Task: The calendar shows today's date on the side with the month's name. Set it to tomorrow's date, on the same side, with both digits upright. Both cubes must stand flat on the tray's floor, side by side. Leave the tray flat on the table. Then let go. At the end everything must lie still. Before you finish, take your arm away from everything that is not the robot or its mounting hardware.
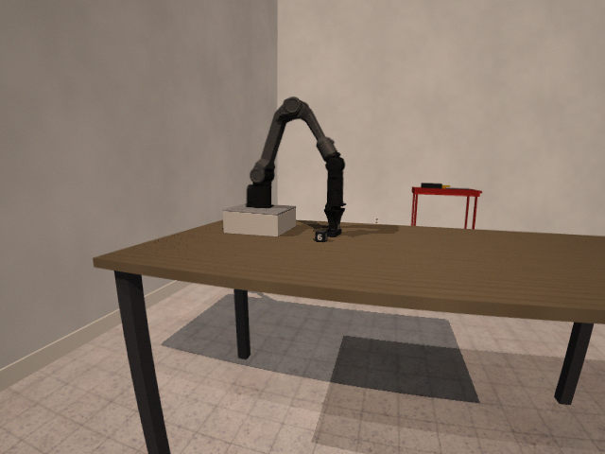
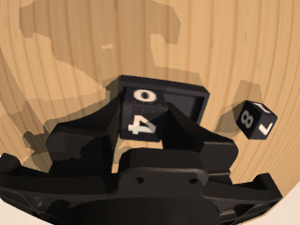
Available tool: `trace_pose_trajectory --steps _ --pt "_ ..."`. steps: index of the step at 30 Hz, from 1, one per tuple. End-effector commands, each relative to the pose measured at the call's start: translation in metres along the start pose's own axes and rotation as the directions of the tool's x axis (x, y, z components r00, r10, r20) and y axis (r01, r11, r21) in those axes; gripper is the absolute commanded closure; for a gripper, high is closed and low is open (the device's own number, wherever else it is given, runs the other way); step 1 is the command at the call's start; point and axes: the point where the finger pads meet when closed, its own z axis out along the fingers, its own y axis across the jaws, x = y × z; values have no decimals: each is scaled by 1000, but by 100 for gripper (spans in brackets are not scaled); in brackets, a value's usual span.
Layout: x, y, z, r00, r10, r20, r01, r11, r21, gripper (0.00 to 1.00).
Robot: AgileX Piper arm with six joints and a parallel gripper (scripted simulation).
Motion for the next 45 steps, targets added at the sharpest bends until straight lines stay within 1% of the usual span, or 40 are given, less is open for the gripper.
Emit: trace_pose_trajectory --steps 1,27,28,30,31,35,36,38,39,41,42,45 --pt "1 0 1 1000 1 -2 -1 1000 1 62" --pt "1 0 1 1000 1 -2 -1 1000 1 62" --pt "1 0 1 1000 1 -2 -1 1000 1 57" --pt "1 0 1 1000 1 -2 -1 1000 1 57" --pt "1 0 1 1000 1 -2 -1 1000 1 52" --pt "1 0 1 1000 1 -2 -1 1000 1 52" --pt "1 0 1 1000 1 -2 -1 1000 1 47" --pt "1 0 1 1000 1 -2 -1 1000 1 47" --pt "1 0 1 1000 1 -2 -1 1000 1 42" --pt "1 0 1 1000 1 -2 -1 1000 1 42" --pt "1 0 1 1000 1 -2 -1 1000 1 36" --pt "1 0 1 1000 1 -2 -1 1000 1 36"
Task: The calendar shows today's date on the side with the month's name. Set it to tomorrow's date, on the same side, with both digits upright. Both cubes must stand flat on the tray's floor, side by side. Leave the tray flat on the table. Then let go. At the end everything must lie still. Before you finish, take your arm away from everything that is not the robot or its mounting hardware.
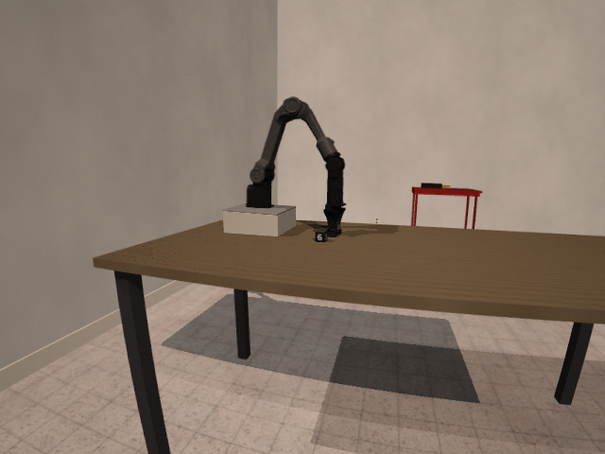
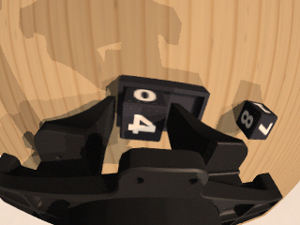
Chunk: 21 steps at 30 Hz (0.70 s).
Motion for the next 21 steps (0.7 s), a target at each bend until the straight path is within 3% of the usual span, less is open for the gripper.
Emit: trace_pose_trajectory --steps 1,12,21 --pt "1 0 1 1000 1 -2 -1 1000 1 36" --pt "-1 0 -4 1000 1 3 -1 1000 0 36" --pt "-1 0 -41 1000 0 4 0 1000 0 36"
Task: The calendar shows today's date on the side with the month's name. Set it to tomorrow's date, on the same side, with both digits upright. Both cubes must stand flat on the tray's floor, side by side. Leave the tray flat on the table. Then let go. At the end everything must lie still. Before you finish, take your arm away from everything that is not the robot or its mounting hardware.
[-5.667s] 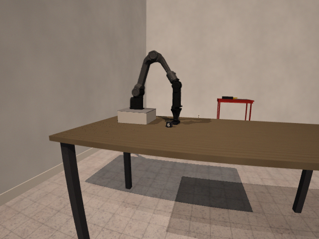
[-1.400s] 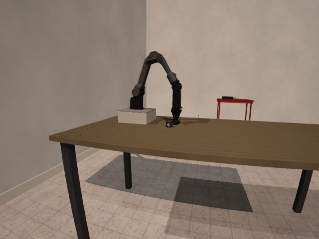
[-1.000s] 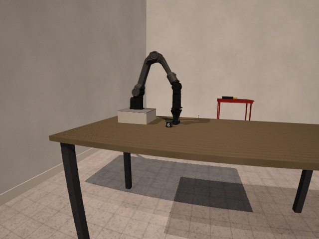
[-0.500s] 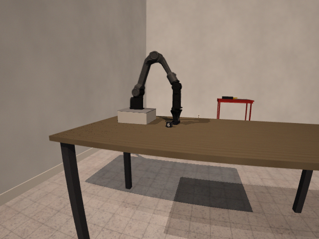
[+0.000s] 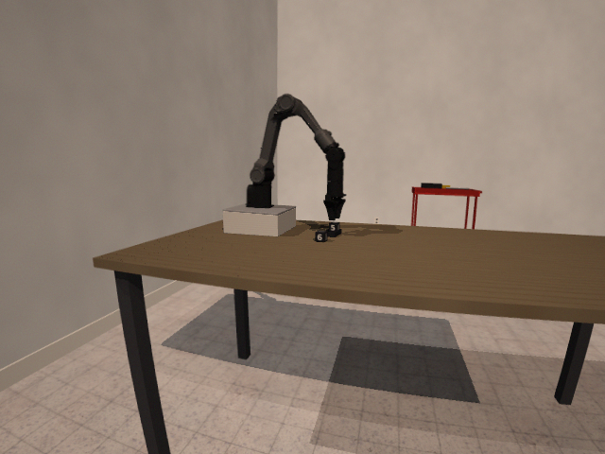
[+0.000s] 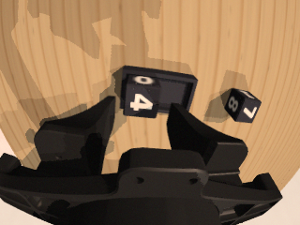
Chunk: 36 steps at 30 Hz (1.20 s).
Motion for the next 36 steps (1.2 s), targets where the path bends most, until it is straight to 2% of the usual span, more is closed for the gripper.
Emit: trace_pose_trajectory --steps 1,11,20,21,36 --pt "-2 0 -9 1000 -1 6 1 1000 -1 36" --pt "-1 0 -51 1000 -1 6 1 1000 -1 36" --pt "0 0 -57 1000 -1 2 1 1000 -1 36" --pt "0 0 -57 1000 -1 2 1 1000 -1 0" --pt "0 0 -57 1000 -1 2 1 1000 -1 0"
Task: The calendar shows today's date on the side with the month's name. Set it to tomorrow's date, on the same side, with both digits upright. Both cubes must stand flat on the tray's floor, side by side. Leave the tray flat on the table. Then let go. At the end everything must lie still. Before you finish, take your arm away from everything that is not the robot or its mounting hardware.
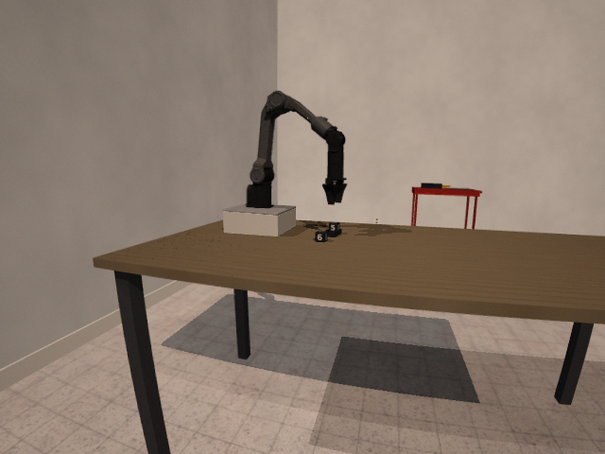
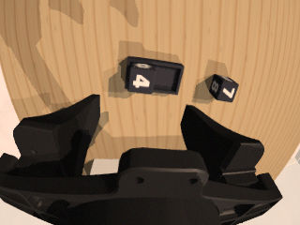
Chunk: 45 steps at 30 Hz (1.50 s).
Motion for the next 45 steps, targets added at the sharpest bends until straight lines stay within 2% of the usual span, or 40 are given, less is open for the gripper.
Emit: trace_pose_trajectory --steps 1,9,17,23,27,32,34,41,45 --pt "0 1 -1 1000 -2 2 2 1000 -1 0" --pt "-1 -1 0 1000 -17 2 17 1000 -1 0" --pt "-3 -10 2 990 -138 1 138 990 -1 0" --pt "-6 -30 5 922 -388 2 388 922 -1 0" --pt "-8 -49 8 808 -589 2 589 808 0 0" --pt "-8 -74 11 590 -808 2 808 590 1 0" --pt "-8 -74 11 590 -808 2 808 590 1 0" --pt "-5 -105 16 251 -968 1 968 251 2 0" --pt "-3 -116 18 109 -994 0 994 109 2 0"
